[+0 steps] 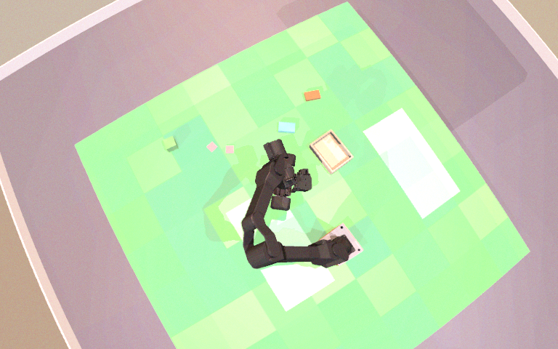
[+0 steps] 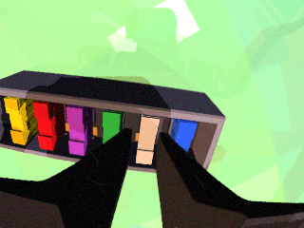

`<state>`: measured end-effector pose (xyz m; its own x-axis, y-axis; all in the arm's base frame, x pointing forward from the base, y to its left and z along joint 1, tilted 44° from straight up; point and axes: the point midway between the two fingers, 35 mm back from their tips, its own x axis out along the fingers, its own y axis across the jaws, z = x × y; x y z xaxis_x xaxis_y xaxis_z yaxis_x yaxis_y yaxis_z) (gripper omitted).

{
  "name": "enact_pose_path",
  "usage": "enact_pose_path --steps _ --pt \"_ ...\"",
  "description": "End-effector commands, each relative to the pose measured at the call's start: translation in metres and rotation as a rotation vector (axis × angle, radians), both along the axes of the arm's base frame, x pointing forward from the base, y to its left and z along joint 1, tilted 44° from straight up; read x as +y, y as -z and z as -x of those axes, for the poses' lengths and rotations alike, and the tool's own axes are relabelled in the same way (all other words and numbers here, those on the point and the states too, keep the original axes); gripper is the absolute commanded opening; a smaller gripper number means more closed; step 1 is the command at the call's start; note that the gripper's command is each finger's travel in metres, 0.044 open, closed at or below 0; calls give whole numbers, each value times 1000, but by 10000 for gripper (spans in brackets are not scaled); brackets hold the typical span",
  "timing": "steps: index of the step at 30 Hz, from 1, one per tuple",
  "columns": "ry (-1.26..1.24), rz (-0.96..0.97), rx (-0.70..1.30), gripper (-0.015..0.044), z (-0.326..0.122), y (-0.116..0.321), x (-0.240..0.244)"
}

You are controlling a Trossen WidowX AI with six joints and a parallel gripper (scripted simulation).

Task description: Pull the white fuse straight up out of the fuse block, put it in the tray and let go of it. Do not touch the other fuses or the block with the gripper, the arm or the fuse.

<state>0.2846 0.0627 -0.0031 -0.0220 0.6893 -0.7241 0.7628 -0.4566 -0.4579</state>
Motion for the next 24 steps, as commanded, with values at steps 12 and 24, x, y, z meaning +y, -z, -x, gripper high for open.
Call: enact_pose_path --steps 12,24 --pt "0 0 1 5 0 0 0" --pt "0 0 1 0 0 -2 -2"
